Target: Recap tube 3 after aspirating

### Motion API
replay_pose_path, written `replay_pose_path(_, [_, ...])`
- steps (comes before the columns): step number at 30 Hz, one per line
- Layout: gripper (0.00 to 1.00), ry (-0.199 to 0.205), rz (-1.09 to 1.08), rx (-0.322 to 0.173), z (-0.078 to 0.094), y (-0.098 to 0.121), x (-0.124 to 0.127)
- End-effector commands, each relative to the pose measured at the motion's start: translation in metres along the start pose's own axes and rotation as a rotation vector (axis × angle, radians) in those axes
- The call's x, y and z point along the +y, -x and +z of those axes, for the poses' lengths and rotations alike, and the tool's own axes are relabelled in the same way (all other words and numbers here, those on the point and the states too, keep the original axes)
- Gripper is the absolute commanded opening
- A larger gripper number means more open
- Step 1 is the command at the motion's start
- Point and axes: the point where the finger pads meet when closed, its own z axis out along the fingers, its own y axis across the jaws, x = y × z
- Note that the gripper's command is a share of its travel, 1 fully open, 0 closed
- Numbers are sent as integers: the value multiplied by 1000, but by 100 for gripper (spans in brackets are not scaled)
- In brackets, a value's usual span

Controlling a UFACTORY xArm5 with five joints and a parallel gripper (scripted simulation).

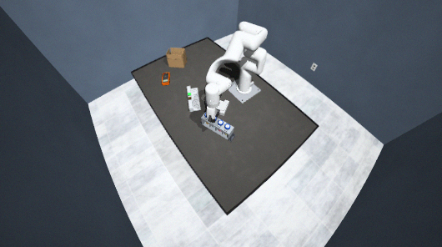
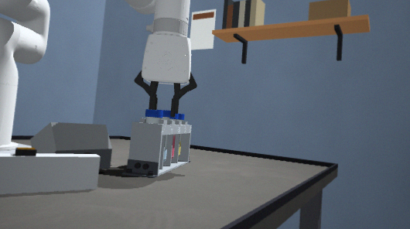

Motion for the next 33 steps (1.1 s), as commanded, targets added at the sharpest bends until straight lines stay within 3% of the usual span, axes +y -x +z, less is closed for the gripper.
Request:
replay_pose_path(1, [0, 1, 171, -14, -1, 0, 1])
replay_pose_path(16, [0, 4, 604, -13, 0, 0, 1])
replay_pose_path(24, [0, 4, 623, -13, 0, 0, 1])
replay_pose_path(25, [46, 4, 623, -13, 0, 0, 1])
replay_pose_path(33, [46, 4, 623, -13, 0, 0, 1])
